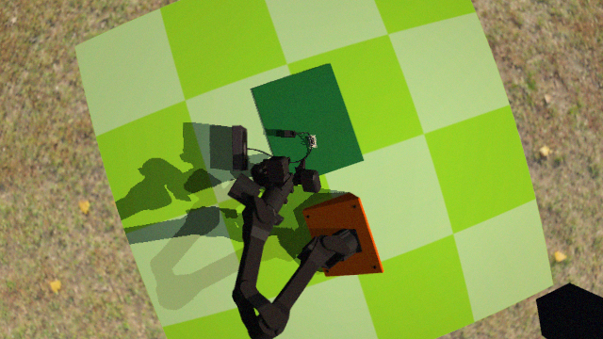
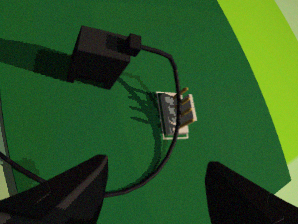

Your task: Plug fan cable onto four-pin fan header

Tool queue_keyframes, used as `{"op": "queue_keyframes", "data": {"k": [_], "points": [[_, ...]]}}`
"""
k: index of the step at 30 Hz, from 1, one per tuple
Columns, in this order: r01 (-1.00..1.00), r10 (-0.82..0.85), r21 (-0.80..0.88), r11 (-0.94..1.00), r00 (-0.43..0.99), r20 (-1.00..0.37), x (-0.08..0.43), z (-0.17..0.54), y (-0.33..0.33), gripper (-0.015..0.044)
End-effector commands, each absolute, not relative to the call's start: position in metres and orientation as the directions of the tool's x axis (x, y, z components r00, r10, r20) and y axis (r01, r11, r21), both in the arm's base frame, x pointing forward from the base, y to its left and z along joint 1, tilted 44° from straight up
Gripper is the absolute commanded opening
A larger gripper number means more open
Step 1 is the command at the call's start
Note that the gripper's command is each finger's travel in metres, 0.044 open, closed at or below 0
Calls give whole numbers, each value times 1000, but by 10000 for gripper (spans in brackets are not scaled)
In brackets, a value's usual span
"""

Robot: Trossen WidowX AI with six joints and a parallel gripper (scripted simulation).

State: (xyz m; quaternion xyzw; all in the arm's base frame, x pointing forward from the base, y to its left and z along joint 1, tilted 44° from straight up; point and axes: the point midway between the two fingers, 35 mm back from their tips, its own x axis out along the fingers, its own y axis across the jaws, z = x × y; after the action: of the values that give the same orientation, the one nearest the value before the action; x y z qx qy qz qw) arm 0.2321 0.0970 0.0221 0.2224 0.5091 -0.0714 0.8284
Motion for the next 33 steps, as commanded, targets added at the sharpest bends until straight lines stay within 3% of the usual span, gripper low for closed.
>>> {"op": "queue_keyframes", "data": {"k": [1, 17, 33], "points": [[324, 145, 281, 903, 385, -911, 233, 19, 96, 205], [274, 329, 353, 895, 130, -935, 235, 24, 92, 205], [284, 580, 554, 783, -9, -815, 247, 47, 85, 205]]}}
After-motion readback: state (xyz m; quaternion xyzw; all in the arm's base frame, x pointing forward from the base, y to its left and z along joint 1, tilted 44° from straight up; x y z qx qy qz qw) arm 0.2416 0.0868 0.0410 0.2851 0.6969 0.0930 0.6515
